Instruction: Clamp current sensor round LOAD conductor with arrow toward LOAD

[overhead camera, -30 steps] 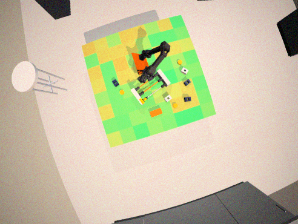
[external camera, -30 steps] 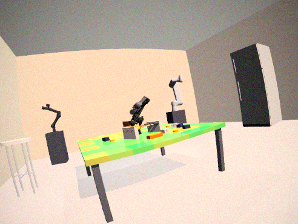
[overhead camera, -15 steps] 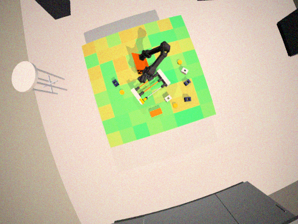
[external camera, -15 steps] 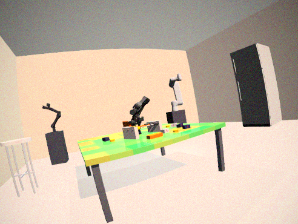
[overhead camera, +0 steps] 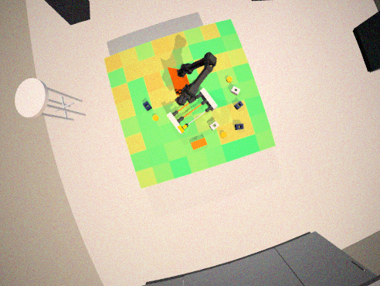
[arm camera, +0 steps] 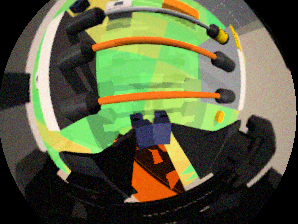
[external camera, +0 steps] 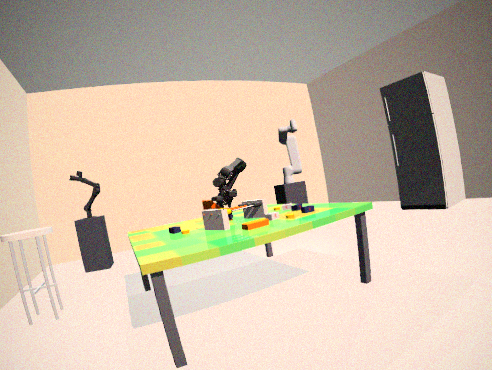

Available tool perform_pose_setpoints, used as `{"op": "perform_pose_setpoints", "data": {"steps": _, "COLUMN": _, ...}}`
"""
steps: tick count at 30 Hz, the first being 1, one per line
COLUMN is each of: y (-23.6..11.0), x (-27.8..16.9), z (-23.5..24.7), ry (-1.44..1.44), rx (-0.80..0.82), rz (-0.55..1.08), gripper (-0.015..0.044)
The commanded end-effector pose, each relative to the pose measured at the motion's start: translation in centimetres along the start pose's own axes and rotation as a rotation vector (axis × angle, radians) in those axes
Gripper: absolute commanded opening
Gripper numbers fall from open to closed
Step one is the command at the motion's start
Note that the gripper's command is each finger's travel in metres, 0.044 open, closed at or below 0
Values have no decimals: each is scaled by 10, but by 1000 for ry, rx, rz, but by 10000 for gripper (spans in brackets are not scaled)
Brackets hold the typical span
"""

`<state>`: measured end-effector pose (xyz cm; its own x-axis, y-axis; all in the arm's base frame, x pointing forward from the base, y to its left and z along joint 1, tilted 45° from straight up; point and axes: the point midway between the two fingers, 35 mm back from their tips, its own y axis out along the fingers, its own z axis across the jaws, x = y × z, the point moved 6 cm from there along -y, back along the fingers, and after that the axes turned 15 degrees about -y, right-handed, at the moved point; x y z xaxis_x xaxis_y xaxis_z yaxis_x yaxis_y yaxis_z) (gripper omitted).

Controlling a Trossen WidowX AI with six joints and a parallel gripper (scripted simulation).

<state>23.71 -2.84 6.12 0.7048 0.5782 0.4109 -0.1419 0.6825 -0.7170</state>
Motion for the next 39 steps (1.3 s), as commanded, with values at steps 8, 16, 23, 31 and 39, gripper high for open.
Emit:
{"op": "perform_pose_setpoints", "data": {"steps": 8, "y": -56, "x": 0, "z": -4, "ry": -2, "rx": -11, "rz": 0, "gripper": 0}}
{"op": "perform_pose_setpoints", "data": {"steps": 16, "y": -94, "x": -3, "z": 2, "ry": 1, "rx": -4, "rz": -3, "gripper": 0}}
{"op": "perform_pose_setpoints", "data": {"steps": 23, "y": -95, "x": 10, "z": -5, "ry": -160, "rx": -29, "rz": -22, "gripper": 0}}
{"op": "perform_pose_setpoints", "data": {"steps": 31, "y": -93, "x": 42, "z": -20, "ry": -552, "rx": -91, "rz": -63, "gripper": 0}}
{"op": "perform_pose_setpoints", "data": {"steps": 39, "y": -91, "x": 77, "z": -30, "ry": -951, "rx": -156, "rz": -98, "gripper": 0}}
